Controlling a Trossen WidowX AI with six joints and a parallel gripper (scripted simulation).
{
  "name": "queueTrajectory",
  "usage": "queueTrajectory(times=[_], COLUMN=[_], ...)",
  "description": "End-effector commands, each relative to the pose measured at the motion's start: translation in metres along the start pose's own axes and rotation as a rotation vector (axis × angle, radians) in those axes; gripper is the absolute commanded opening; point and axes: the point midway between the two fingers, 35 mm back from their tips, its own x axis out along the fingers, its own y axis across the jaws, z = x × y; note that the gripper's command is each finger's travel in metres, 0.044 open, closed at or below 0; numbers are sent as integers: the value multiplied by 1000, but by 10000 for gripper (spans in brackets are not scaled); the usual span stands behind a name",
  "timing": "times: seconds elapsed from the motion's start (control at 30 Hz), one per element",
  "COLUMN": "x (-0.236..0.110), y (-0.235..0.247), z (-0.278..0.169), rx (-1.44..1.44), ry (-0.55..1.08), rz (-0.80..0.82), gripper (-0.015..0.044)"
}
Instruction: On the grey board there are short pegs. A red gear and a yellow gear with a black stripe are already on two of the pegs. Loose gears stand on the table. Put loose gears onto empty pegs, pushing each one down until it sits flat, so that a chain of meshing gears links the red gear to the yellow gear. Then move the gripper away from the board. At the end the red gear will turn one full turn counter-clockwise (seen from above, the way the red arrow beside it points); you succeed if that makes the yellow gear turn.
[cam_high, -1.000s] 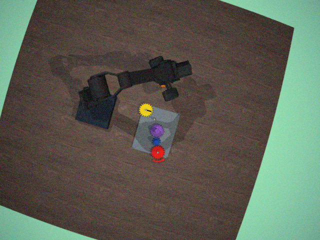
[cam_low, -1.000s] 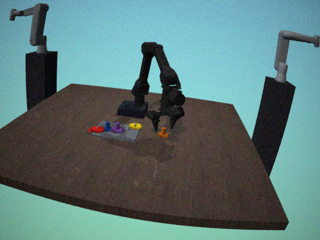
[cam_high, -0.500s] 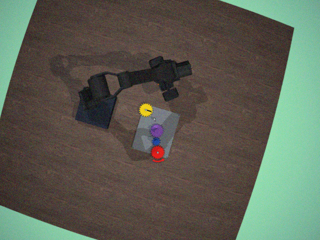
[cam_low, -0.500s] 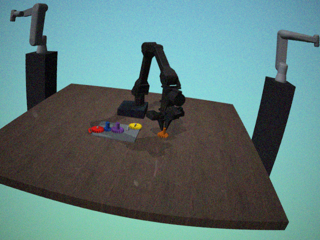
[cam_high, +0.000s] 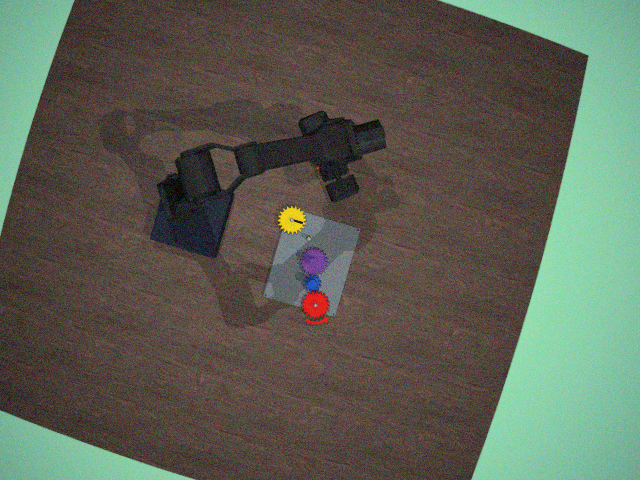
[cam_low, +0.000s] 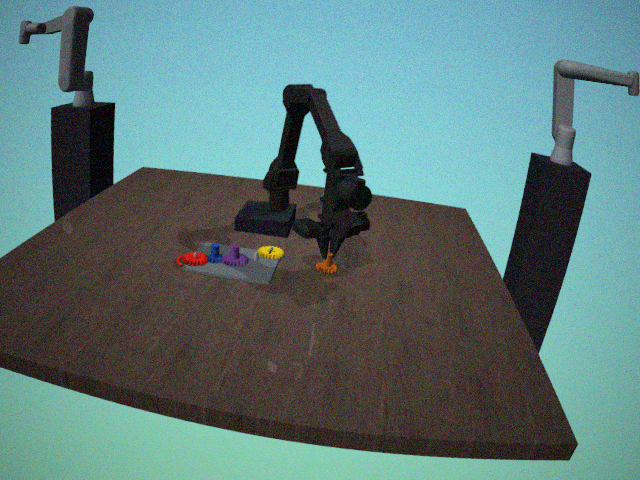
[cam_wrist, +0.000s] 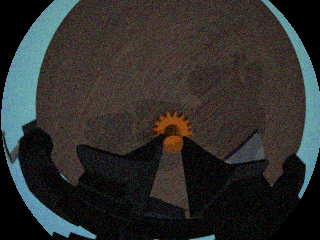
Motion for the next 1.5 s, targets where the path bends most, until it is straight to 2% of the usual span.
queueTrajectory(times=[0.0, 1.47], x=[-10, -113], y=[0, 2], z=[3, 6], rx=[-3, -2], ry=[-4, -5], rz=[0, 1], gripper=[0, 0])
